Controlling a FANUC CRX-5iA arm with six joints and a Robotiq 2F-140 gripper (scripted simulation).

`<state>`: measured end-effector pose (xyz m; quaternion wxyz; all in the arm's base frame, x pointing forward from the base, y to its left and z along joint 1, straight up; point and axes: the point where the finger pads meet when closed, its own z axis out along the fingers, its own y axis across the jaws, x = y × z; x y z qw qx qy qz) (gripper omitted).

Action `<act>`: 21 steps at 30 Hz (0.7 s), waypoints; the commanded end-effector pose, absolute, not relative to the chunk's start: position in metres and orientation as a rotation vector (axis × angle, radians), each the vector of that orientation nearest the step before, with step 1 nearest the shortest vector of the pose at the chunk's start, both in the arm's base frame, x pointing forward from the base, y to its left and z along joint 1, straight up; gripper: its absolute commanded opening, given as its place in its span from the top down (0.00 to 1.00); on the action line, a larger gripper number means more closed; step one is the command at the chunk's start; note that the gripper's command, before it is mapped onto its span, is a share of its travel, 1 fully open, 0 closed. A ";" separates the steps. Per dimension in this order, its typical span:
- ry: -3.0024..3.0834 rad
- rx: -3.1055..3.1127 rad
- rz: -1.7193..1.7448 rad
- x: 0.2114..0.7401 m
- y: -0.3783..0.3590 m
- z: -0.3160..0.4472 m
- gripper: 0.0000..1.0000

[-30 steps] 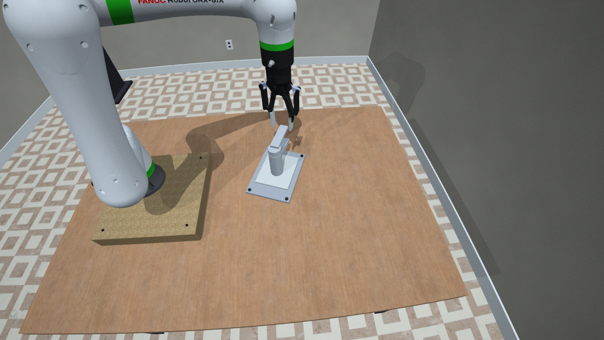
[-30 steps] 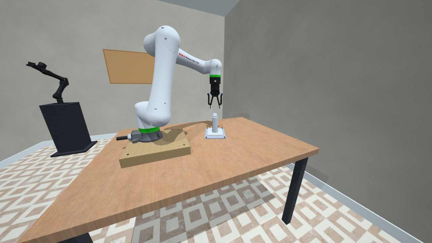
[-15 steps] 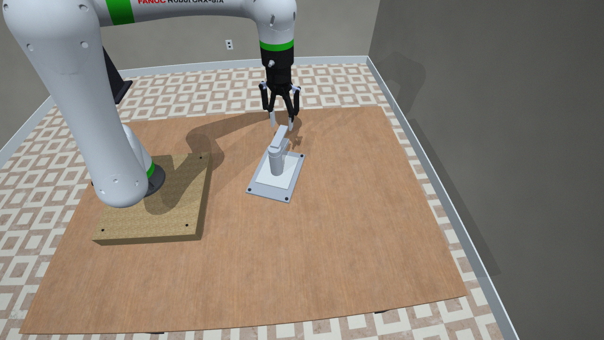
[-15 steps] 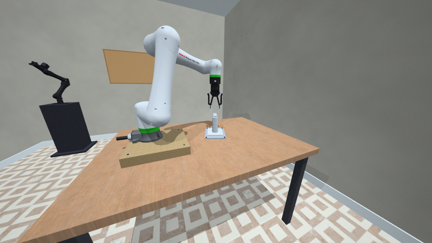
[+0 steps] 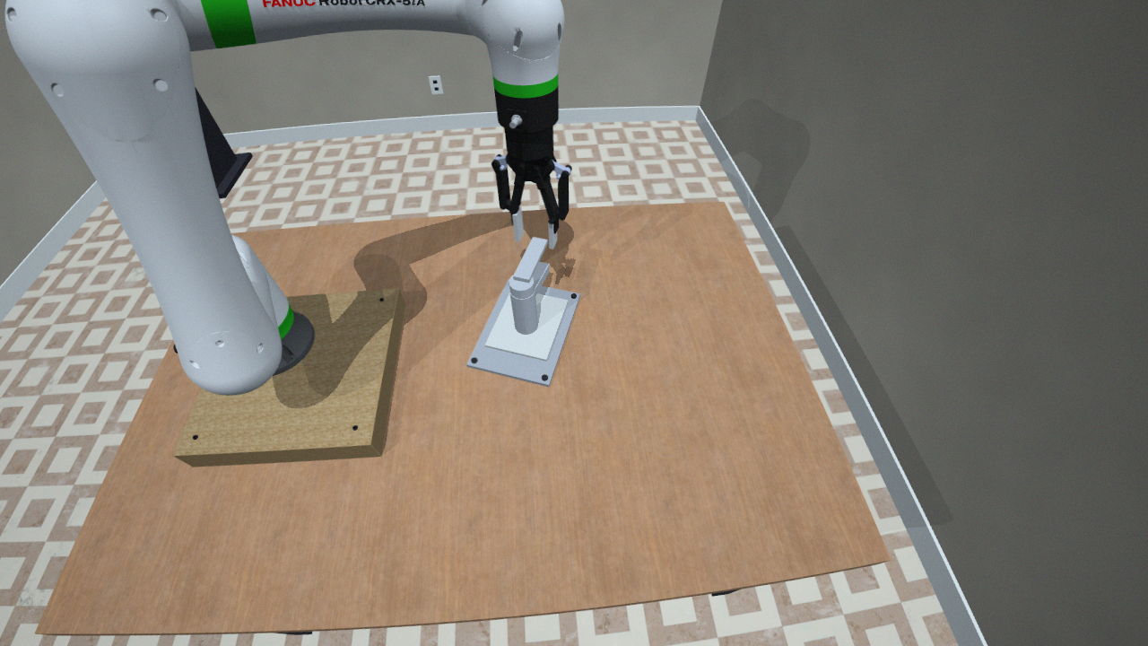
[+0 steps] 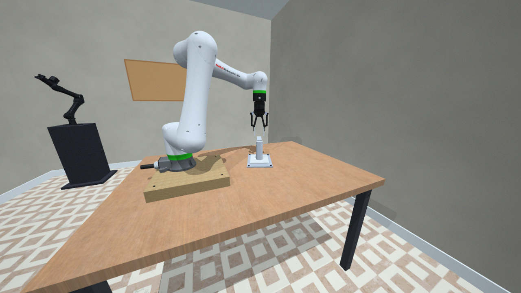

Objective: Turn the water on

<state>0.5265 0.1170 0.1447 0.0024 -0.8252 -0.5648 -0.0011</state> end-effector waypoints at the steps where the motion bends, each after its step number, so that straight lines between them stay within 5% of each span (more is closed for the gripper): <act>1: -1.772 -2.589 -0.004 0.527 0.117 0.144 0.59; 21: -1.772 -2.589 -0.004 0.527 0.117 0.125 0.59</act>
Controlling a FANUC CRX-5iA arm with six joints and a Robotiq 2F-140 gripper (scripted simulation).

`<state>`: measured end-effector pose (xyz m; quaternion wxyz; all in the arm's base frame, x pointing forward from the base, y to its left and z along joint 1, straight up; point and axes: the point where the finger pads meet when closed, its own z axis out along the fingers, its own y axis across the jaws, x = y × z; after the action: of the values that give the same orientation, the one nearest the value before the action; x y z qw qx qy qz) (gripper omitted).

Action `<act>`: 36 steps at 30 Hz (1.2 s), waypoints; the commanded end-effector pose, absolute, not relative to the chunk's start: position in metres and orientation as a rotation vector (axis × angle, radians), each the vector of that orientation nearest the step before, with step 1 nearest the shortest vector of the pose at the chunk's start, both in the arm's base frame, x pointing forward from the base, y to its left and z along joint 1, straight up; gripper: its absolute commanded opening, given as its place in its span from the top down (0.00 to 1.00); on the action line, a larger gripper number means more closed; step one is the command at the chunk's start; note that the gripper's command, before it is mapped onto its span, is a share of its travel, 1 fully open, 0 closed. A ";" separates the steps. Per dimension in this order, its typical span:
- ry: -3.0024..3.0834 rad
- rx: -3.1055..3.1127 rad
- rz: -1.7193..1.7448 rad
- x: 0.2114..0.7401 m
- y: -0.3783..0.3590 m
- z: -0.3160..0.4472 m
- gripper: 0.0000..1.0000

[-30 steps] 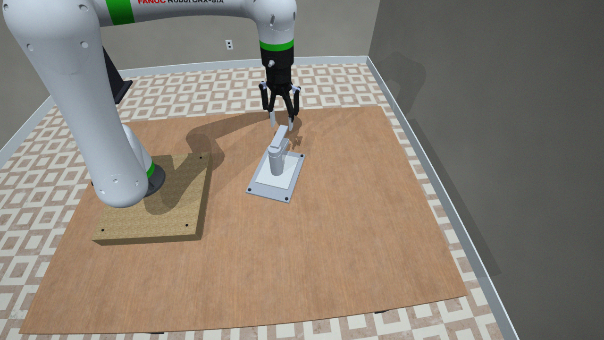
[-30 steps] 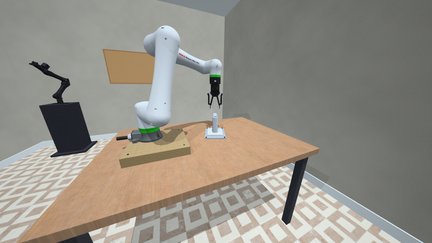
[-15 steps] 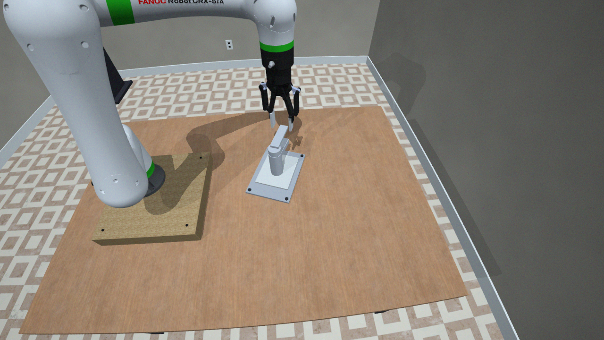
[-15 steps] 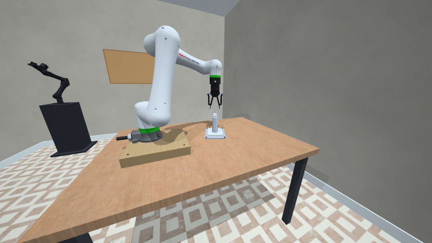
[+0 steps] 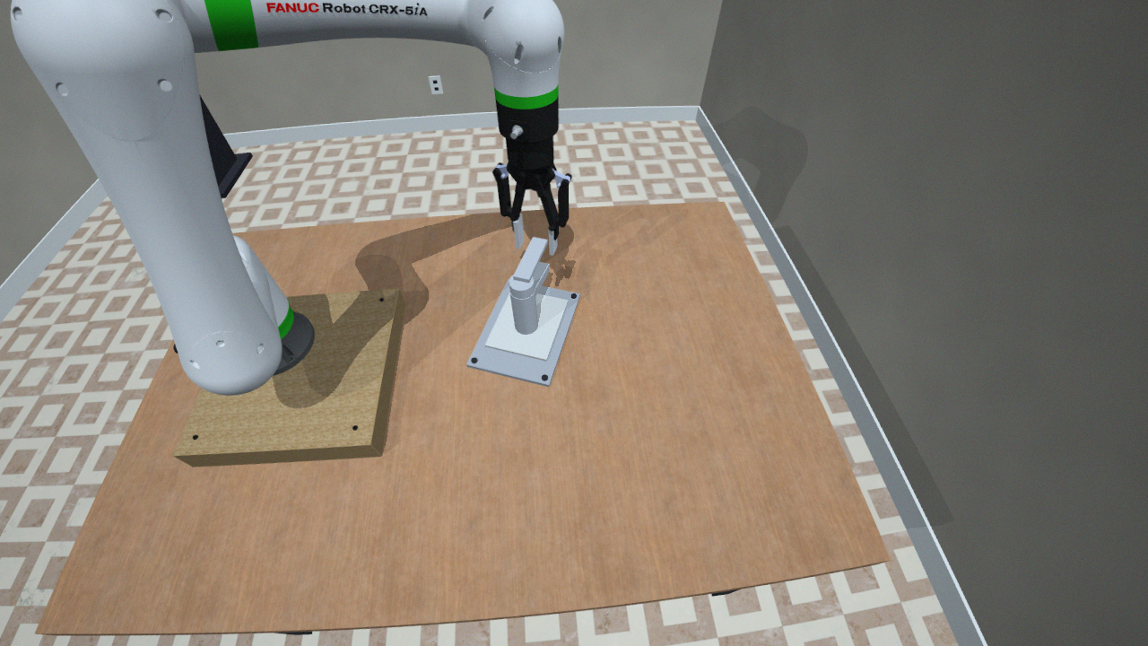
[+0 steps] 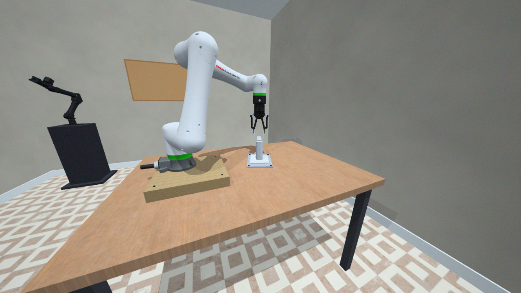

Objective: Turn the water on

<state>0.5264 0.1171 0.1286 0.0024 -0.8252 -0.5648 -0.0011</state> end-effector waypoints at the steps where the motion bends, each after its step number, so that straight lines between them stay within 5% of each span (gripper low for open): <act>1: -1.772 -2.589 -0.004 0.527 0.117 0.124 0.59; 36: -1.772 -2.589 -0.004 0.527 0.117 0.099 0.59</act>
<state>0.5264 0.1173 0.0986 0.0024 -0.8252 -0.5648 -0.0011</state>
